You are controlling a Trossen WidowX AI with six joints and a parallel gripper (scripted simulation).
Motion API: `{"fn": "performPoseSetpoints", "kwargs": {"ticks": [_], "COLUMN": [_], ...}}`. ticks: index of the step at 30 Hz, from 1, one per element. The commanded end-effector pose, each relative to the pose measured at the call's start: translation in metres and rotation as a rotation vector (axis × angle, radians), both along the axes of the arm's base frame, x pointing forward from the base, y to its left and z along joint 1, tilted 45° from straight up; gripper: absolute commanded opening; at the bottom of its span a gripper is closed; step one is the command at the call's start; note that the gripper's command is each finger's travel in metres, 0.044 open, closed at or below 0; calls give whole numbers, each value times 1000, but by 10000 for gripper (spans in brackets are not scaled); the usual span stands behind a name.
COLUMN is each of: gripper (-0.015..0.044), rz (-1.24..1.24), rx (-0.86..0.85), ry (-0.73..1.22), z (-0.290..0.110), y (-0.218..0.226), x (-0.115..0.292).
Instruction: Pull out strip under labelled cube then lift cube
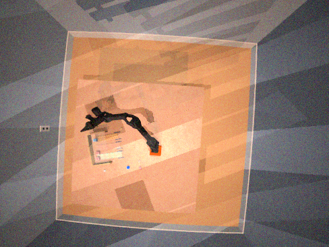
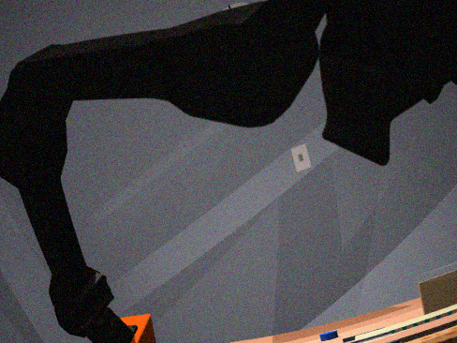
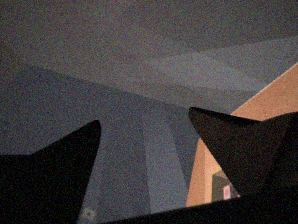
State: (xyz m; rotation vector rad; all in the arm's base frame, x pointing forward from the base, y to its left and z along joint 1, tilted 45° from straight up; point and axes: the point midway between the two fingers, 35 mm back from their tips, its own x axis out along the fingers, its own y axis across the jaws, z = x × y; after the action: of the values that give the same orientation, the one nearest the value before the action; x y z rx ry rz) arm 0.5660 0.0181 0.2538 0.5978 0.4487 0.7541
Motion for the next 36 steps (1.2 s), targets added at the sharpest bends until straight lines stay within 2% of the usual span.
{"fn": "performPoseSetpoints", "kwargs": {"ticks": [1, 7, 13, 18, 24, 26, 36], "gripper": [400, 400, 400, 400, 400, 400, 400], "rz": [-6, -180, -327, -419, -522, -537, -537], "rx": [-6, -258, -647, -1030, -1489, -1543, -1543], "ry": [2, 57, 78, 30, -121, -145, -146], "z": [-1, -50, -104, -134, -143, -142, -142], "y": [3, 78, 128, 137, 116, 112, 112], "x": [0, -17, -80, -153, -242, -253, -253]}}
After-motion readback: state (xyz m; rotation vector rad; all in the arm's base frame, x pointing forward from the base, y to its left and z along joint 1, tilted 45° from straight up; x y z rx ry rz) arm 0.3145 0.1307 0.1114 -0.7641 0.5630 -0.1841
